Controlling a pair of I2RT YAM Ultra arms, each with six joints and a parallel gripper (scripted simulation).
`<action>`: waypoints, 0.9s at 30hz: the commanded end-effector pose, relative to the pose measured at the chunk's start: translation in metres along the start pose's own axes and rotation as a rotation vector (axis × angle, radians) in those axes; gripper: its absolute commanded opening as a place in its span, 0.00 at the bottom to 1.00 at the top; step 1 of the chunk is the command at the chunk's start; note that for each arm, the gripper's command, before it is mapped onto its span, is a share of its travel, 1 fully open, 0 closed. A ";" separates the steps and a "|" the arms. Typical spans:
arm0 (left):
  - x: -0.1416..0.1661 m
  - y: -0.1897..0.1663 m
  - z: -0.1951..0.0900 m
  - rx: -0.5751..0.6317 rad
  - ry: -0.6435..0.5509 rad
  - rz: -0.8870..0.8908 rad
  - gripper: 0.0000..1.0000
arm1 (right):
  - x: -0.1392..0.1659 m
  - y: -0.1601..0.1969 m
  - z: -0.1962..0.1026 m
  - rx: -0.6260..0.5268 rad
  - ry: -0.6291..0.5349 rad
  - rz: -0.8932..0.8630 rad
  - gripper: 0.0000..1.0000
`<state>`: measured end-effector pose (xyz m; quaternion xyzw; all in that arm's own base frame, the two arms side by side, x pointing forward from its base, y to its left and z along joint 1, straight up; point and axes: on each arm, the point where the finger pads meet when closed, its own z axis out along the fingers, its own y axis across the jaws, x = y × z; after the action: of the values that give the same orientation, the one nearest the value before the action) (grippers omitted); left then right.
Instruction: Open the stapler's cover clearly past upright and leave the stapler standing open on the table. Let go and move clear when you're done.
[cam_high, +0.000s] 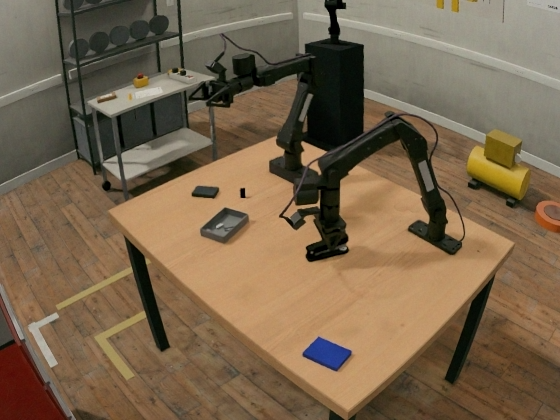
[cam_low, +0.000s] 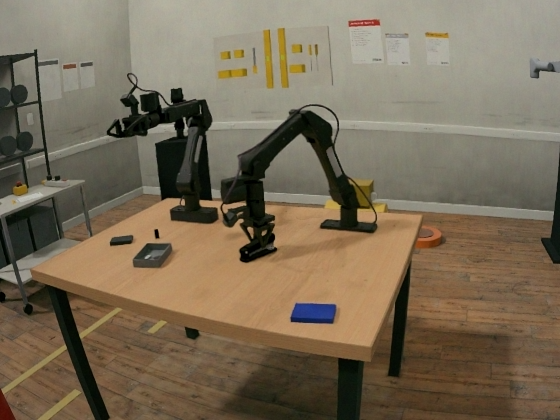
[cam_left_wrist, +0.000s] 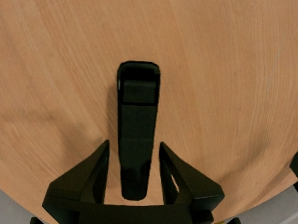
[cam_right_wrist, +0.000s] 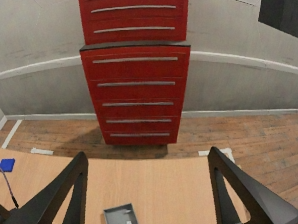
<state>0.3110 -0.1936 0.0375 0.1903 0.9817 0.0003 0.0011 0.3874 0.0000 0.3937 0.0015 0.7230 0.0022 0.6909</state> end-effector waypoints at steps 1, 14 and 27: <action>0.000 -0.005 0.004 0.007 -0.005 -0.001 0.50 | -0.017 0.001 -0.007 0.001 -0.055 -0.005 1.00; -0.002 -0.002 -0.002 0.004 -0.013 0.000 0.29 | -0.017 0.001 -0.007 0.001 -0.055 -0.005 1.00; -0.003 -0.001 -0.016 0.005 -0.020 0.000 0.21 | -0.017 0.001 -0.007 0.001 -0.055 -0.005 1.00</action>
<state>0.3110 -0.1942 0.0373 0.1902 0.9817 -0.0012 0.0011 0.3874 0.0000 0.3937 0.0015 0.7230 0.0022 0.6909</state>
